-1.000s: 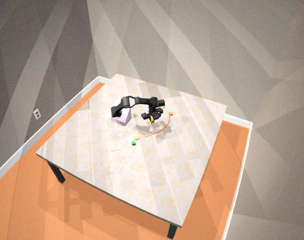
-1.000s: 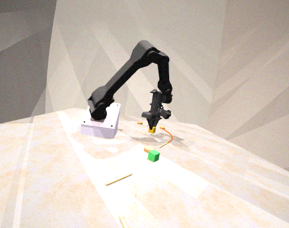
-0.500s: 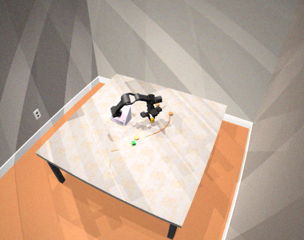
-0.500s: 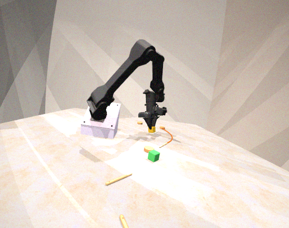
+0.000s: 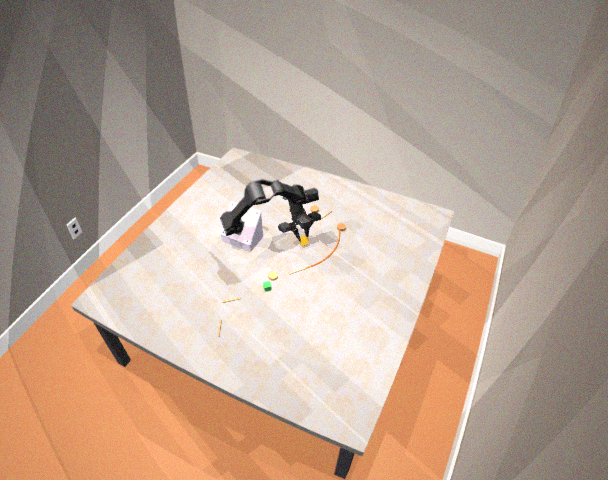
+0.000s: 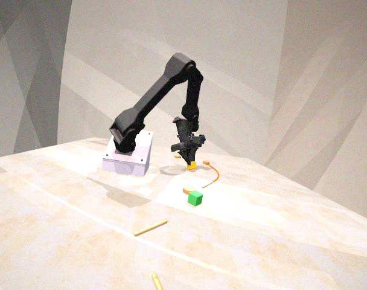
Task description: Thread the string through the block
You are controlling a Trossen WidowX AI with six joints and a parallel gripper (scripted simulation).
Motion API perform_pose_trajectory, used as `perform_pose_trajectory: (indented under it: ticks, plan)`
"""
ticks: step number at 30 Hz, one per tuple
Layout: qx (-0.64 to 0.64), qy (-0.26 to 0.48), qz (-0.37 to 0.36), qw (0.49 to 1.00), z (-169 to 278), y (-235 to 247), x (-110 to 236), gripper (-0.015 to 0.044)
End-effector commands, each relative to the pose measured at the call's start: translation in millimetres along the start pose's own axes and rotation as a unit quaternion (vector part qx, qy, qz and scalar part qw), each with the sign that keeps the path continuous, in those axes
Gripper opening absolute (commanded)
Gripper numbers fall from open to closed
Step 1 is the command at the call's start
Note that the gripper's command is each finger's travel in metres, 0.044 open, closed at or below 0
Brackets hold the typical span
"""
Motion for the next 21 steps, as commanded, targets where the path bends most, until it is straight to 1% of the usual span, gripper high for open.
perform_pose_trajectory:
  ticks: [1,5,11,21]
  plan:
    - [0.001,-0.034,-0.006,0.999,8.9,-3.5,-1.7,0.0000]
    - [0.001,-0.048,-0.008,0.999,12.1,-4.1,-2.1,0.0000]
    - [0.001,-0.111,-0.023,0.994,26.5,-7.4,-3.3,0.0000]
    - [-0.001,-0.161,-0.023,0.987,36.7,-10.9,-5.8,0.0000]
Point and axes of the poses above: the point midway between the two fingers, 35 mm back from their tips, its own x axis back along the fingers, its own y axis across the jaws, z = x × y, the point moved 5 cm from there along x, back along the fingers, and after that the axes turned 12 degrees about -x, right-handed, at the moved point
